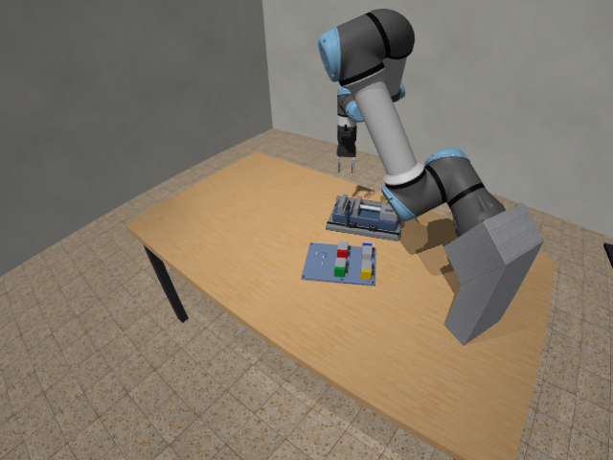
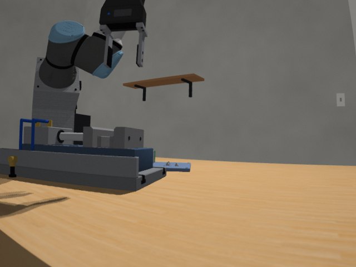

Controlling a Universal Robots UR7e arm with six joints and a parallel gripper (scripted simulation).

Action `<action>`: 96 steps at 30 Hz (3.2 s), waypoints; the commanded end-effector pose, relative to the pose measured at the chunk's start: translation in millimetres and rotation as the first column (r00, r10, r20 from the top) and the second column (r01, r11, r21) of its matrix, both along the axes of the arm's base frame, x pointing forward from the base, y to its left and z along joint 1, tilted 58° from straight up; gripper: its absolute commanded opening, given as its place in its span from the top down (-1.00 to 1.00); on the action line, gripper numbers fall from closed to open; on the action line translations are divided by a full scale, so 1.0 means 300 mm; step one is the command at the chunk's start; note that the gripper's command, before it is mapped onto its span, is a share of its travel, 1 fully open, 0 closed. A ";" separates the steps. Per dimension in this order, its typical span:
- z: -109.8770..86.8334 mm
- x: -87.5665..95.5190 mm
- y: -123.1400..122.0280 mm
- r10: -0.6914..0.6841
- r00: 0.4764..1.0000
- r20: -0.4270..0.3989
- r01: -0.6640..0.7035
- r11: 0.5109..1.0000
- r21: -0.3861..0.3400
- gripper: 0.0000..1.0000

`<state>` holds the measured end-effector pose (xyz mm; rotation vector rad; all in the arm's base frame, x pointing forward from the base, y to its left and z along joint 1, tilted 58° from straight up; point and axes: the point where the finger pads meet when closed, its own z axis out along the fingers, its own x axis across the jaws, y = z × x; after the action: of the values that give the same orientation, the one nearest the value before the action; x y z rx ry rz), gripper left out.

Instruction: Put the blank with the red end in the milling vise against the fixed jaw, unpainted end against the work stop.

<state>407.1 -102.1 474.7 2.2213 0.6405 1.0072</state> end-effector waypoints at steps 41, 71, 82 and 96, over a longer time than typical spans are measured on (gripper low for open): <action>-0.221 -0.189 0.251 0.000 1.000 0.002 0.000 1.000 -0.001 -1.00; -0.408 -0.342 0.458 0.000 1.000 0.002 0.000 1.000 -0.001 -1.00; -0.500 -0.420 0.560 0.000 1.000 0.002 0.000 1.000 -0.001 -1.00; -0.537 -0.451 0.599 0.031 0.999 0.010 -0.031 0.999 0.019 -1.00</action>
<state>281.4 64.4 324.6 2.2348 0.6839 1.0659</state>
